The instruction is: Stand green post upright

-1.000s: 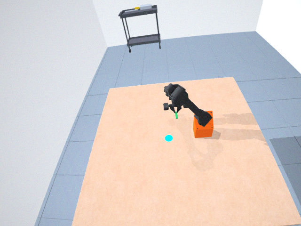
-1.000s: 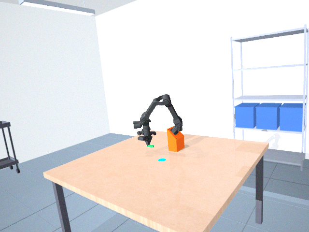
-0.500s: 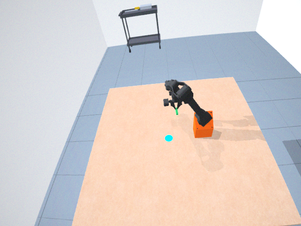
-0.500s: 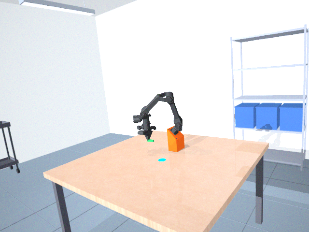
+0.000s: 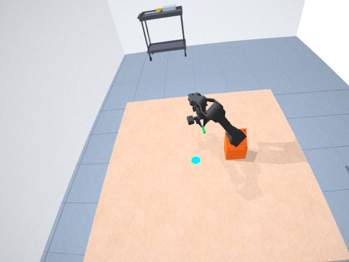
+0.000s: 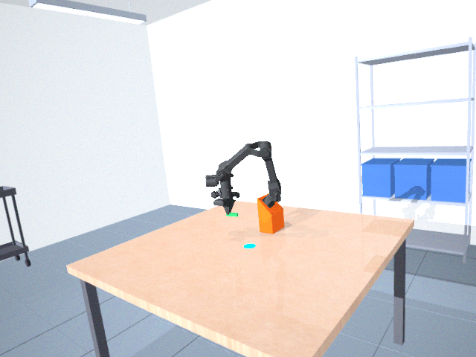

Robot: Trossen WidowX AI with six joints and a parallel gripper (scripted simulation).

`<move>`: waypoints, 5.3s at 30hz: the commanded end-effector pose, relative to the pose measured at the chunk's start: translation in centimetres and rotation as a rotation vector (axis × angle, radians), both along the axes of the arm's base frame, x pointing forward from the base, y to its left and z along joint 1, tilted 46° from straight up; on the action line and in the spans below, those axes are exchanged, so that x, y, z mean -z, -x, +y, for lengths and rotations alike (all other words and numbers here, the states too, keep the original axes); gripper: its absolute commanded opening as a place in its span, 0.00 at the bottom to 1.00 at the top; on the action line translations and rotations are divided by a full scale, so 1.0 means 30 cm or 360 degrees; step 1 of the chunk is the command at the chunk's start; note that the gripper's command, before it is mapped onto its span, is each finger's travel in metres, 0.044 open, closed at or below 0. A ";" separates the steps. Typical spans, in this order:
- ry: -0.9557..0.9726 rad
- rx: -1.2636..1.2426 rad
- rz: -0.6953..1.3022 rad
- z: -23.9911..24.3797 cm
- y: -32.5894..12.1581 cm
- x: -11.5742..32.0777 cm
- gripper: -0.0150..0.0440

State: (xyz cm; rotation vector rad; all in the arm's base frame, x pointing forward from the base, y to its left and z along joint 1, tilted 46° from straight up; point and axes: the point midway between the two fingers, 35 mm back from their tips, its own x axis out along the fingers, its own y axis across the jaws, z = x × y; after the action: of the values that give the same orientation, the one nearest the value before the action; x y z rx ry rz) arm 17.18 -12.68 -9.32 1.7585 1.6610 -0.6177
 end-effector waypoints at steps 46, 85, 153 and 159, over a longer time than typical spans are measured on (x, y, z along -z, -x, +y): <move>0.0125 -0.0935 -0.0940 0.266 -0.235 -0.374 0.29; 0.0283 -0.1227 -0.0994 0.370 -0.219 -0.408 0.29; 0.0897 -0.1339 -0.0752 0.405 -0.170 -0.330 0.29; 0.0956 -0.1331 -0.0745 0.405 -0.168 -0.327 0.29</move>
State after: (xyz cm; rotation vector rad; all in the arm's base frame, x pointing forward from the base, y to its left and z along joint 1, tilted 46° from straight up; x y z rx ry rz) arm 22.26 -0.45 0.44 0.6271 1.4957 -0.2094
